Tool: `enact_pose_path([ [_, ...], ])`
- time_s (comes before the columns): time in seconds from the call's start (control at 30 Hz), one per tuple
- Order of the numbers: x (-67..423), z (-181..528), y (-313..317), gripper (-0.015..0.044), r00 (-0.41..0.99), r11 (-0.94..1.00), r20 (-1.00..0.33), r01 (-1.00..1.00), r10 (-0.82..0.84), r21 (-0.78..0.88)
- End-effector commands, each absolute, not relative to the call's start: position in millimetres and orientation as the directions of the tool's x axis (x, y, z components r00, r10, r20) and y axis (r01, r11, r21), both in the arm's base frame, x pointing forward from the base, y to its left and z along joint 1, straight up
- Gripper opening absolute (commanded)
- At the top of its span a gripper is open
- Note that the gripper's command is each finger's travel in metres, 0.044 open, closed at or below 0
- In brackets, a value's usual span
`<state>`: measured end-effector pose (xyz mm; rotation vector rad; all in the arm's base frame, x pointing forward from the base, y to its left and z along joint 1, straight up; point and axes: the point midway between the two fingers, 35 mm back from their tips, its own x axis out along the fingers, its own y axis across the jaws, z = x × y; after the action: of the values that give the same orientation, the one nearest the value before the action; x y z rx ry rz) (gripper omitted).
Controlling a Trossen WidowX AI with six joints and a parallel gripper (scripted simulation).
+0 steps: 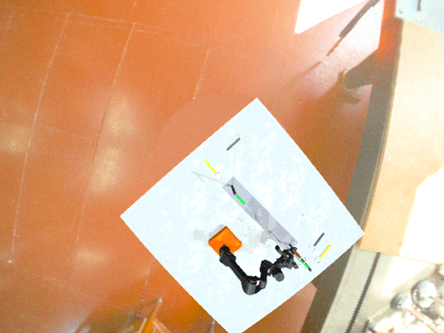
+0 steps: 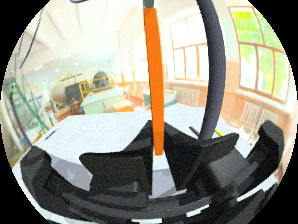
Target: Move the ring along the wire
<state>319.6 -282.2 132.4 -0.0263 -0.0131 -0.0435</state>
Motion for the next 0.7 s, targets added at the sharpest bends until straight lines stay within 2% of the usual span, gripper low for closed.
enact_pose_path([
  [0.0,320,132,-282,-0.015,0.999,0.999,0.014,0.044,-0.043,-0.026],
  [0.67,320,148,-282,-0.015,0.999,0.999,0.014,0.038,-0.038,-0.026],
])
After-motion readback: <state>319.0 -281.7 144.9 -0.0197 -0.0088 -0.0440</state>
